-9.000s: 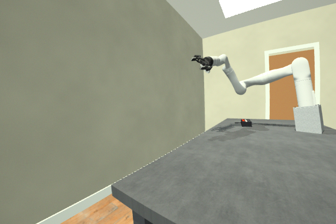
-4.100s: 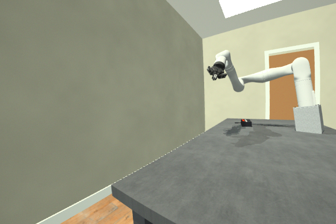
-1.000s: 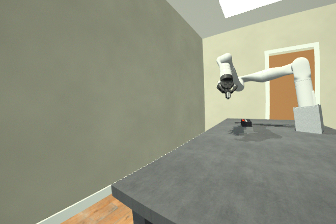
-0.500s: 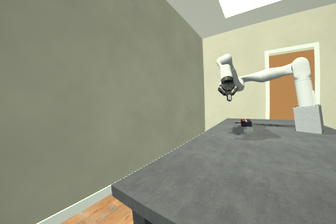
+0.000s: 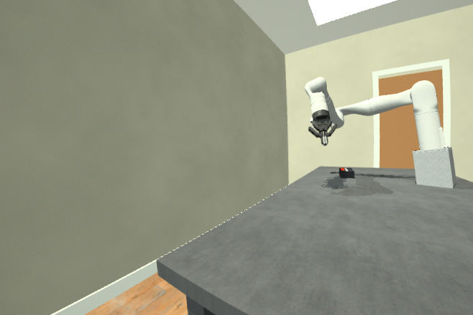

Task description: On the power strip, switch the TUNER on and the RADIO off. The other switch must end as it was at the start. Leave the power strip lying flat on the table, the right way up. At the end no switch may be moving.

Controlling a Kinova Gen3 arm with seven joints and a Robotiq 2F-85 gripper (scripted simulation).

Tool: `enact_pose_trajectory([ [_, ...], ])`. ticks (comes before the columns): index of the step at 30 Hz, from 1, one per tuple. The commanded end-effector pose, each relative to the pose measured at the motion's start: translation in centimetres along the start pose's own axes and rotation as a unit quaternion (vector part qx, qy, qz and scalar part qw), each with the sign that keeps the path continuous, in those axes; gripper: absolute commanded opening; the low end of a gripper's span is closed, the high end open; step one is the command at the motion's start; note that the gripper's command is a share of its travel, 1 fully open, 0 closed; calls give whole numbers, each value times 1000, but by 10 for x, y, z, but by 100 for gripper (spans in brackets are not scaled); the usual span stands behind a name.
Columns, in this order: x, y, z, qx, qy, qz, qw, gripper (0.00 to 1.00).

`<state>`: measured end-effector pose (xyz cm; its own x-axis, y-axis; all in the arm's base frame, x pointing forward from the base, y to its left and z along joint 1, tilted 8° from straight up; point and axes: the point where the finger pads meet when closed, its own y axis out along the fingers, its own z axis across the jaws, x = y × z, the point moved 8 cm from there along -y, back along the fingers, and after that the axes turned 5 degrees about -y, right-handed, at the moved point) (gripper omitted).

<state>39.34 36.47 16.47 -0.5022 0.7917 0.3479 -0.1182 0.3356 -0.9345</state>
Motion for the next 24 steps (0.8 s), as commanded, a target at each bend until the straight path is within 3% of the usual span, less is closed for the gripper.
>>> enact_pose_trajectory([
  [1, -2, -2, 2, 2, 4, 5, 1000, 0],
  [10, -11, -1, 6, 10, 24, 17, 1000, 0],
  [11, -21, 0, 11, 18, 45, 30, 998, 0],
  [20, -21, 0, 10, 17, 45, 30, 998, 0],
  [21, -30, 0, 15, 24, 67, 43, 997, 0],
  [24, -31, -1, 14, 24, 67, 43, 997, 0],
])
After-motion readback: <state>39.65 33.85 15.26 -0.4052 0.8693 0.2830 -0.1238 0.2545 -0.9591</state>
